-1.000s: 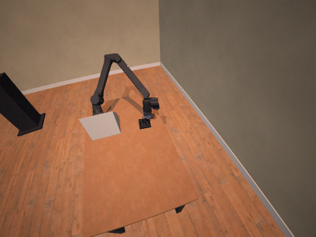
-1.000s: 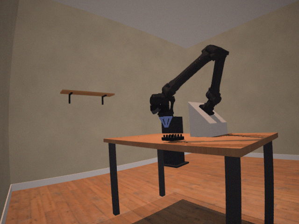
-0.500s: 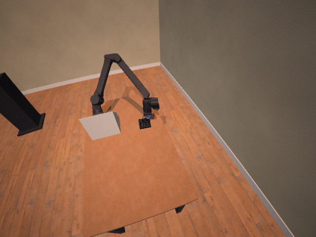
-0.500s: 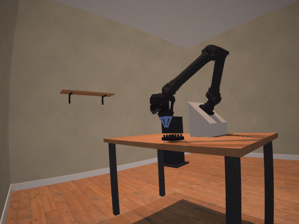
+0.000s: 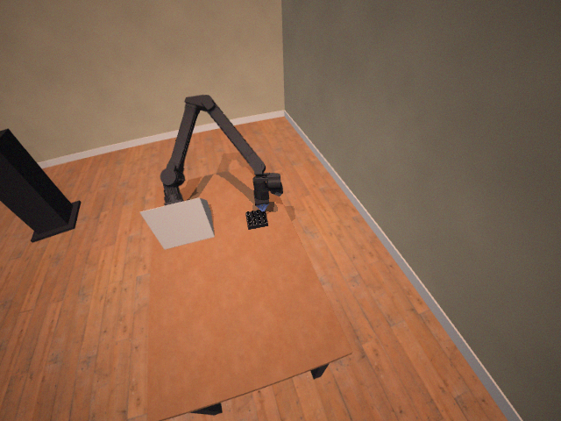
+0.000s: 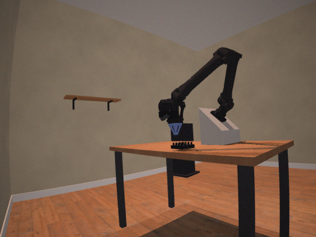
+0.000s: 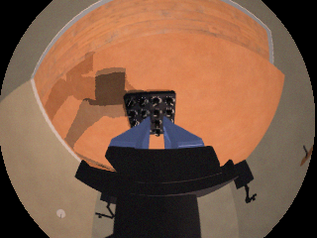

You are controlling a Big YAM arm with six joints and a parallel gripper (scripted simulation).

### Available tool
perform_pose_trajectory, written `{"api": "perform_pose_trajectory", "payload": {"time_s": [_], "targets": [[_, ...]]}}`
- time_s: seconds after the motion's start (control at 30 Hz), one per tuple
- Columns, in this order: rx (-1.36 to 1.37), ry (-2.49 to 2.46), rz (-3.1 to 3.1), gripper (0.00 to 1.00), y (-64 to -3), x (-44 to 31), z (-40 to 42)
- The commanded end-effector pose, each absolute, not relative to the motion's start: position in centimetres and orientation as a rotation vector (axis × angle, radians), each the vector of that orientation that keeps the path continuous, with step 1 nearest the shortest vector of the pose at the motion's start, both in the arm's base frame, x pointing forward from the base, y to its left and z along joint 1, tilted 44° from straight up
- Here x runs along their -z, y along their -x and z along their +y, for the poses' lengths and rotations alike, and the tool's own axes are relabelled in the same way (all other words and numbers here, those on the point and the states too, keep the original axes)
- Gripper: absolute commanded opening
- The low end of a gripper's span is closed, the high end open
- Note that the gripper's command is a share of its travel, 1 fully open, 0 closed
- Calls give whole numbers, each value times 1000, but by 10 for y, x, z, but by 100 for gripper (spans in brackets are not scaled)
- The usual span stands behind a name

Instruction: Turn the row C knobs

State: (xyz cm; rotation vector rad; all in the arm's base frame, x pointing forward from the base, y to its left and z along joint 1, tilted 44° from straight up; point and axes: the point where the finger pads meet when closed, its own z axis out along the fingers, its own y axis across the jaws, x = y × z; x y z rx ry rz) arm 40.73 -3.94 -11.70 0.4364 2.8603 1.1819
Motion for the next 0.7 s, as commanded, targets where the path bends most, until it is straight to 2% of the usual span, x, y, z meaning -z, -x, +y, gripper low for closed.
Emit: {"api": "perform_pose_trajectory", "payload": {"time_s": [0.0, 0.67], "targets": [[-1139, -442, 2824, 20, -426, 103, -54], [-1177, -441, 2862, 20, -411, 127, -29]]}}
